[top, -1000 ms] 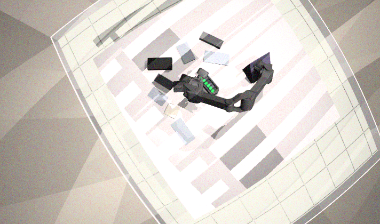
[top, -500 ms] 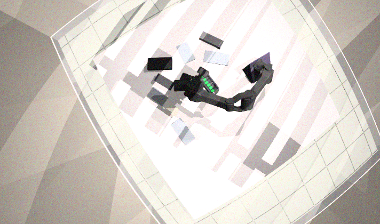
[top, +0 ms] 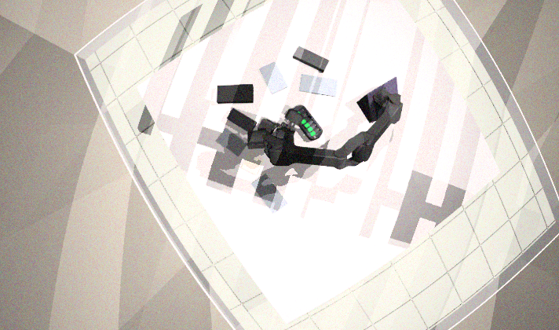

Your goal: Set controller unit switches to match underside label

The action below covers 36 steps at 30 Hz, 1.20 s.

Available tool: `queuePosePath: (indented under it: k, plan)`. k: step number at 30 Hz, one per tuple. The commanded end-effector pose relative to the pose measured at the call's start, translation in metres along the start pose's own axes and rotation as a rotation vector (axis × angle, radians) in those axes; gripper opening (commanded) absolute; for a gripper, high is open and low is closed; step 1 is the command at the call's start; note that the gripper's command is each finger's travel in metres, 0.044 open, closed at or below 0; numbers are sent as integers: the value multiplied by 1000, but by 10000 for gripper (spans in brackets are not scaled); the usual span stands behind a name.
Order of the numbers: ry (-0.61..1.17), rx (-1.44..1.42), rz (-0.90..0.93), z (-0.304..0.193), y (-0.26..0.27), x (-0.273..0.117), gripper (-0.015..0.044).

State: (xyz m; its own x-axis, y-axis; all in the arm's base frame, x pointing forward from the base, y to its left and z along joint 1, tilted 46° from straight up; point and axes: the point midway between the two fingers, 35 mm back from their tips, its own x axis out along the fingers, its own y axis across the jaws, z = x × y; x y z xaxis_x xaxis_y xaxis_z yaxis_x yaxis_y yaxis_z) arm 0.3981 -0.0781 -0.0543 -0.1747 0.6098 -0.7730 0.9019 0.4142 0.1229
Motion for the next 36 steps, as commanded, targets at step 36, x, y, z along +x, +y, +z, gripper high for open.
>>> queuePosePath:
  k: [36]
  plan:
    - [12,370,561,-115,-123,37,0]
